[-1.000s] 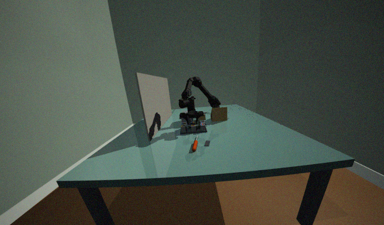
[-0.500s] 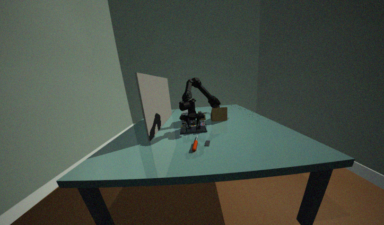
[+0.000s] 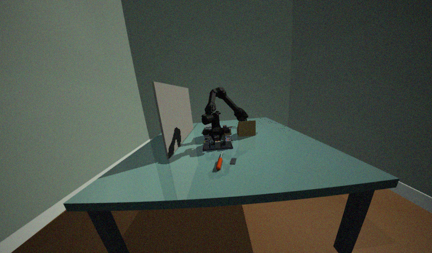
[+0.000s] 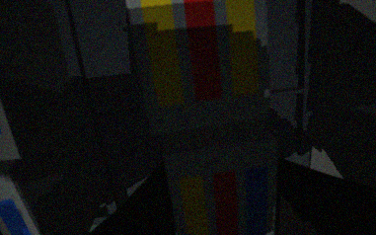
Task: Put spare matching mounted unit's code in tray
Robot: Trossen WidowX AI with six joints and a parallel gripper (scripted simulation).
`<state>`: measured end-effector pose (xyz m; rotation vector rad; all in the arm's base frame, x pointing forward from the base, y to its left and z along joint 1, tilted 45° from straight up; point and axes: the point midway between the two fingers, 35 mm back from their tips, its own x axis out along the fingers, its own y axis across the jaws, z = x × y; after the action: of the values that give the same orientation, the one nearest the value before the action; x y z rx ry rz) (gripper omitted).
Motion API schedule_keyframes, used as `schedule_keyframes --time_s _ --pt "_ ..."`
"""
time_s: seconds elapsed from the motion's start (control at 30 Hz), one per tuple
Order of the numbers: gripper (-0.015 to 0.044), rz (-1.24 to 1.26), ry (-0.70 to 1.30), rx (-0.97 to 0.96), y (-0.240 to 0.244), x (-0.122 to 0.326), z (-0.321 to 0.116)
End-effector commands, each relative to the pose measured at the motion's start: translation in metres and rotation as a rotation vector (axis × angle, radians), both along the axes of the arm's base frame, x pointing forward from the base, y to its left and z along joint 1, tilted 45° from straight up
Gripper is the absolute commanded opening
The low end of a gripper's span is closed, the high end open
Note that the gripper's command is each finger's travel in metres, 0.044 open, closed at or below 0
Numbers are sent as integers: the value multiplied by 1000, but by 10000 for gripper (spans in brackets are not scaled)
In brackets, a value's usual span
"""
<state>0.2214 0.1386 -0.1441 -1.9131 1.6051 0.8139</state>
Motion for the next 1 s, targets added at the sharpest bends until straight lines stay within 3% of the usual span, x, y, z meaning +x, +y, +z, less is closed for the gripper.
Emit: schedule_keyframes --time_s 0.0,0.1,0.37,0.7,0.97 --pt "70 0 0 1 0 0 0" --pt "0 0 0 1 0 0 0" --pt "0 0 0 1 1 0 1" --pt "0 5 3 0 51 -9 53" --pt "0 5 4 0 55 -11 57"
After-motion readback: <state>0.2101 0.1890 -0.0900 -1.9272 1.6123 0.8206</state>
